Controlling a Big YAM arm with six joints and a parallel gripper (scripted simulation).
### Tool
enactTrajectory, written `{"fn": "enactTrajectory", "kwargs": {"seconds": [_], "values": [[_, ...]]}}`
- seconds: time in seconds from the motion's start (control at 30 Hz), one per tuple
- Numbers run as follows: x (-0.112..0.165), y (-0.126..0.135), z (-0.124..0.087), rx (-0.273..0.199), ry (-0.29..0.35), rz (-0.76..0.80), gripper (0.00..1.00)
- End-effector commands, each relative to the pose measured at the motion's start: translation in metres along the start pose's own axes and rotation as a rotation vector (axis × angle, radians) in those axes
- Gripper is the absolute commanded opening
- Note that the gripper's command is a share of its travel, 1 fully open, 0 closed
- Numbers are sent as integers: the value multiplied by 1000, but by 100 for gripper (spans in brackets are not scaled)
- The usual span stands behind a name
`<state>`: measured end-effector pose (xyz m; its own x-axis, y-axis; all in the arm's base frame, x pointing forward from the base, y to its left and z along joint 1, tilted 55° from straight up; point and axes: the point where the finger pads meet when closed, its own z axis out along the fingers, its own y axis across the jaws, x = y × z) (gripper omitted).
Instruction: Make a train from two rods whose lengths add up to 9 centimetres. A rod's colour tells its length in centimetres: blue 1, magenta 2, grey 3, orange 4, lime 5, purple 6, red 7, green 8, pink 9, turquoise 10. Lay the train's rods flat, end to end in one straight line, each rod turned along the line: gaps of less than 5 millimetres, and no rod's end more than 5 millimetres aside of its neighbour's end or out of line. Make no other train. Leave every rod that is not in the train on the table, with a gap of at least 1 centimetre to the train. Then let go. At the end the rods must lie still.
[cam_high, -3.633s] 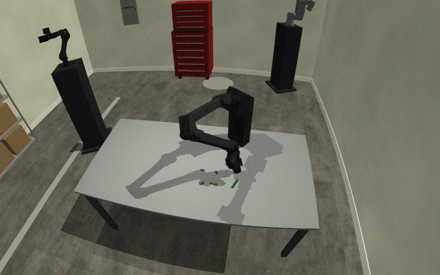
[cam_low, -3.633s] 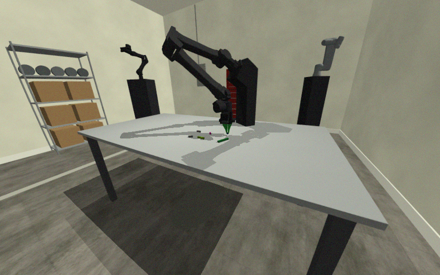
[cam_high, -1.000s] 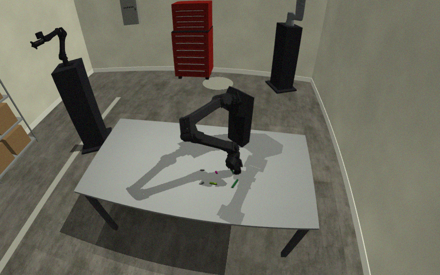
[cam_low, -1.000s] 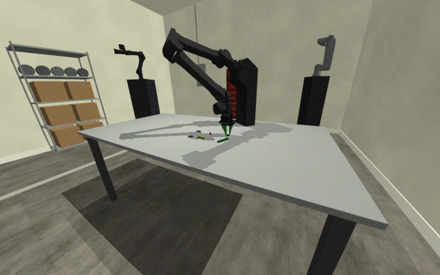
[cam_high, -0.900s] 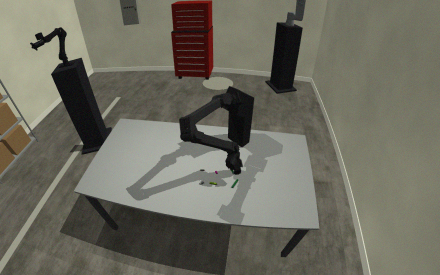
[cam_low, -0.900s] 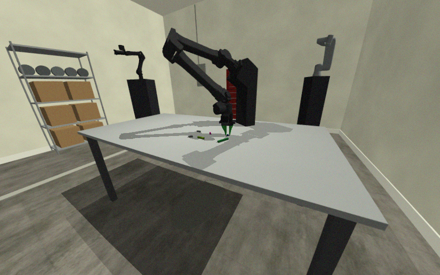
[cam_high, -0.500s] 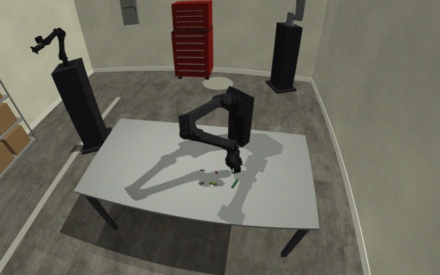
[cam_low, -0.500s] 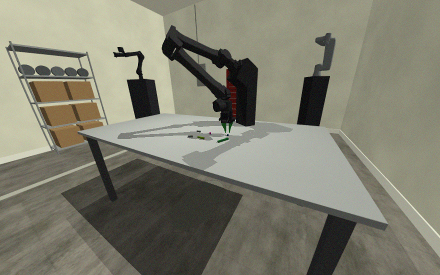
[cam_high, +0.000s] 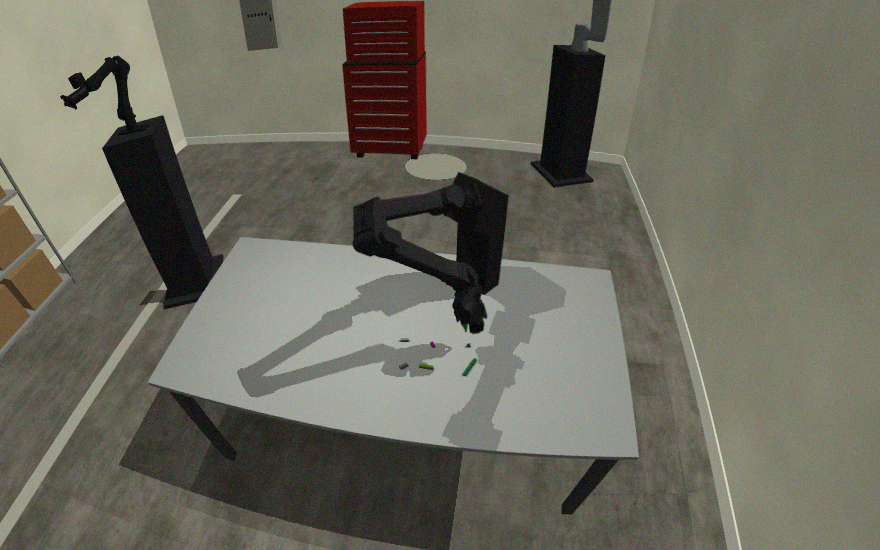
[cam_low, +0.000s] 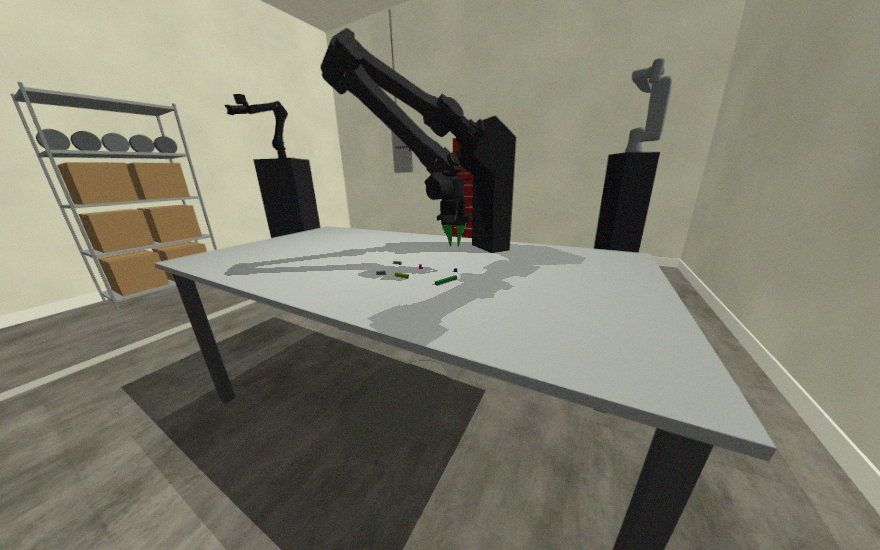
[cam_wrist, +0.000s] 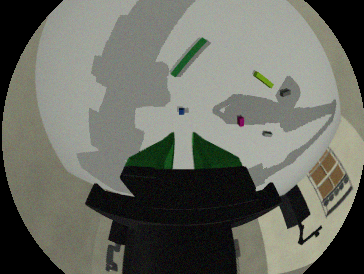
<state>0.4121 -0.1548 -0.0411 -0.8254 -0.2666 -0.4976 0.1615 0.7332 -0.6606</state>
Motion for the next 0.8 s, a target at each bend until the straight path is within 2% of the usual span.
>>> {"fn": "enactTrajectory", "kwargs": {"seconds": [0.0,0.07,0.1,0.23,0.27,0.77], "values": [[10,7,-15,-20,14,-5,23],[10,7,-15,-20,14,-5,23],[9,2,-1,-5,31,13,23],[10,4,-11,-12,23,6,23],[9,3,-10,-11,21,8,100],[9,3,-10,-11,21,3,100]]}}
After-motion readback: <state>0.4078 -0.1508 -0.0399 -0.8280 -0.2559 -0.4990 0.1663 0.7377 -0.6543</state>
